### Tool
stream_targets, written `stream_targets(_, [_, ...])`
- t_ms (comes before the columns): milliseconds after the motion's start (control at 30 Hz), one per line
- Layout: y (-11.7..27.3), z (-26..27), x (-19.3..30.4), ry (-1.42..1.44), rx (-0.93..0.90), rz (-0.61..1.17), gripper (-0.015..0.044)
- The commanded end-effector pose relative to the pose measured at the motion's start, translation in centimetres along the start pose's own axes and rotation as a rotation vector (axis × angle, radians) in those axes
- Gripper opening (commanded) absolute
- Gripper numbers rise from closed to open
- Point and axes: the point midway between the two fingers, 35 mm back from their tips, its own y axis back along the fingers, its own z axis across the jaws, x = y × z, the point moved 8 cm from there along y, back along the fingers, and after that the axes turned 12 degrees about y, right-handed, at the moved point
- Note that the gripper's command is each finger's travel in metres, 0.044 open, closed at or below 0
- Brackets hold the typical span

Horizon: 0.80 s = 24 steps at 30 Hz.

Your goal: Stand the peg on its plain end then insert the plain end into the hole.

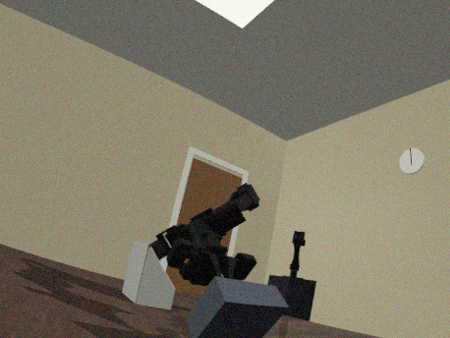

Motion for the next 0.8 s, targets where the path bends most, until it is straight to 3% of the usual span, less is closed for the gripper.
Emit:
stream_targets(0, [-0.22, 0.03, 0.17, -0.001, -0.002, 0.007, 0.0000])
stream_targets(767, [-1.16, 0.02, 0.11, -0.001, -0.002, 0.007, 0.0000])
